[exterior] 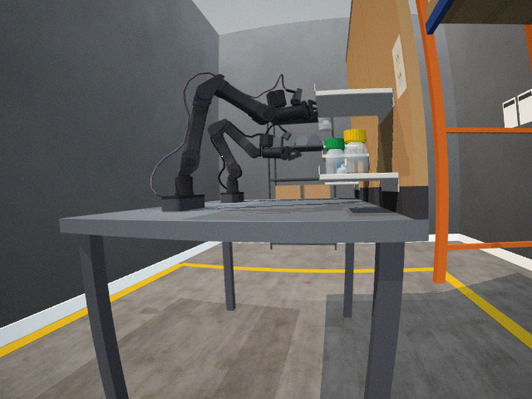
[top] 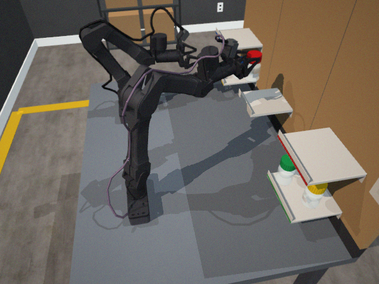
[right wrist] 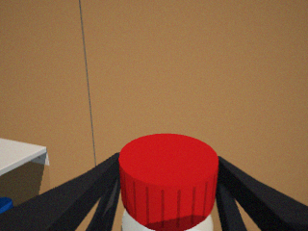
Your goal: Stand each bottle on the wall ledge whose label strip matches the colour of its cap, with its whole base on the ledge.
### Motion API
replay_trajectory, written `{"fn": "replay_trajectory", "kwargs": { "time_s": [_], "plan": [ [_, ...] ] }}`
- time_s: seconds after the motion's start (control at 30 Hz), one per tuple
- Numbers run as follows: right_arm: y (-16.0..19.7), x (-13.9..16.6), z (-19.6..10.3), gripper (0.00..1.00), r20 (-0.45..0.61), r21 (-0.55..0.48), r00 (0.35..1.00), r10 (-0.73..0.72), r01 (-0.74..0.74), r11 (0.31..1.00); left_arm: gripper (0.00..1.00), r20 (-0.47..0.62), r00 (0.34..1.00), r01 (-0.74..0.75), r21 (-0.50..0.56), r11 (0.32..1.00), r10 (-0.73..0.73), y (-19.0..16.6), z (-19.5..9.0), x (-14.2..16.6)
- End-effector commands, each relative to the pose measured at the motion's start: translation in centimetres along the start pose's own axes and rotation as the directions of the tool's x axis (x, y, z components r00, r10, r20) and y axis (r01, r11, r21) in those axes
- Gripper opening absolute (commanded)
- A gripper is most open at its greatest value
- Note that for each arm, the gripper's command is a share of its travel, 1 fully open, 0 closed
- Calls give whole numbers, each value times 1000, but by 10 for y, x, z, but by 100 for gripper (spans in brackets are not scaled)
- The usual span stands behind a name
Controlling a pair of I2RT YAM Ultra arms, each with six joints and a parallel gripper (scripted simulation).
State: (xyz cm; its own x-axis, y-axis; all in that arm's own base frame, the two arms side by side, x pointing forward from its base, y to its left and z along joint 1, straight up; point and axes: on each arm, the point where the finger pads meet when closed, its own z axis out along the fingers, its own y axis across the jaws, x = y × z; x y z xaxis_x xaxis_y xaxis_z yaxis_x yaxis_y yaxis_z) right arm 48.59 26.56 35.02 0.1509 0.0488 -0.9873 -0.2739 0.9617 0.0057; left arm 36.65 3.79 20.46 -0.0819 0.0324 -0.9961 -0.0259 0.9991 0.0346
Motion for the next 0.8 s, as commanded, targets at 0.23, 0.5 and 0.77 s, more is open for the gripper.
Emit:
{"fn": "replay_trajectory", "kwargs": {
  "time_s": [0.23, 0.5, 0.77],
  "plan": [
    [-1, -51, -56, 49, 121, 3, 992, 41, -42, 999, 100, 15, 1000, -2, 0, 1000, 2, -1, 1, -4],
    [-1, -49, -76, 49, 104, 3, 994, 39, -39, 999, 100, 15, 1000, -2, 0, 1000, 2, -1, 1, -4],
    [-3, -29, -87, 49, 38, 20, 999, 11, -12, 1000, 100, 15, 1000, -2, 0, 1000, 2, -1, 1, -4]
  ]
}}
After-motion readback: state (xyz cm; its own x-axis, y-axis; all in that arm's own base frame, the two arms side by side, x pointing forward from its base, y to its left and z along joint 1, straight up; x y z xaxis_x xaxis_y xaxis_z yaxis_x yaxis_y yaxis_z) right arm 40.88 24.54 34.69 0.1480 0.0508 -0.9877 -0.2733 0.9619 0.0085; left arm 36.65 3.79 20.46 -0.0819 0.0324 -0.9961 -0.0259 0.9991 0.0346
